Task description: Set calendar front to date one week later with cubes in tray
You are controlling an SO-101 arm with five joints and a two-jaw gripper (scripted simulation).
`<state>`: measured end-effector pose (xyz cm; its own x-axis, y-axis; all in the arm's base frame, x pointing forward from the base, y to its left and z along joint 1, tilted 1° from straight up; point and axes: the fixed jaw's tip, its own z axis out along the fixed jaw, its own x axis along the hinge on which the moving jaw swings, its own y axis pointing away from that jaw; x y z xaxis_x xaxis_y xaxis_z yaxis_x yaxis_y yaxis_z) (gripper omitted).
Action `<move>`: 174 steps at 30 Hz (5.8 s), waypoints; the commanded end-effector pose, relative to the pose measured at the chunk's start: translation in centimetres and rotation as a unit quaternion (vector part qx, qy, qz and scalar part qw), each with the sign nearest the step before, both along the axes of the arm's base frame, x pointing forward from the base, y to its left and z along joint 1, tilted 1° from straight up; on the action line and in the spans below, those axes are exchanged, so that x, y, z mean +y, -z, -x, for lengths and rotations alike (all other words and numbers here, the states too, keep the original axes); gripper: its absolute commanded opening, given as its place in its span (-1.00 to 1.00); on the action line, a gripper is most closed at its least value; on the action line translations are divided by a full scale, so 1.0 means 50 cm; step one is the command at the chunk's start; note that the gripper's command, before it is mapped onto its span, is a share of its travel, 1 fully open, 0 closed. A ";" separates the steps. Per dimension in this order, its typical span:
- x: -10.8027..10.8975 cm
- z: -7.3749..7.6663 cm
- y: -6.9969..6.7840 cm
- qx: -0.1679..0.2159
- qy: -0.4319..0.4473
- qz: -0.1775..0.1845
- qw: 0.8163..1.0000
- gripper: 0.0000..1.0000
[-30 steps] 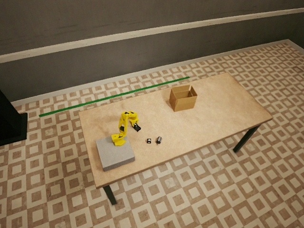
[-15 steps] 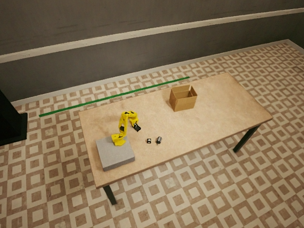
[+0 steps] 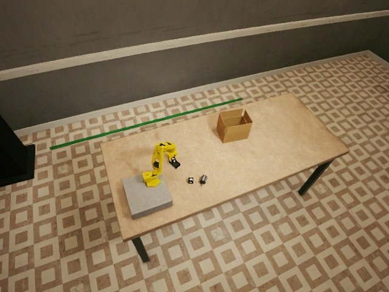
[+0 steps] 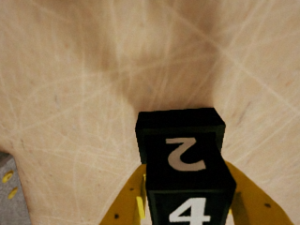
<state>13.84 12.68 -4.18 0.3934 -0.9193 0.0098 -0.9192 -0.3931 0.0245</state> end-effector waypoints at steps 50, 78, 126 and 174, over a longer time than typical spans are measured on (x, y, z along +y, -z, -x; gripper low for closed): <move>0.004 -0.008 -0.023 -0.003 -0.001 -0.003 1.000 -1.00; -0.005 0.004 -0.087 -0.003 -0.001 -0.003 1.000 -1.00; -0.010 0.004 -0.052 0.000 -0.004 -0.001 1.000 -1.00; -0.178 -0.081 -0.049 0.002 0.254 0.000 0.967 -1.00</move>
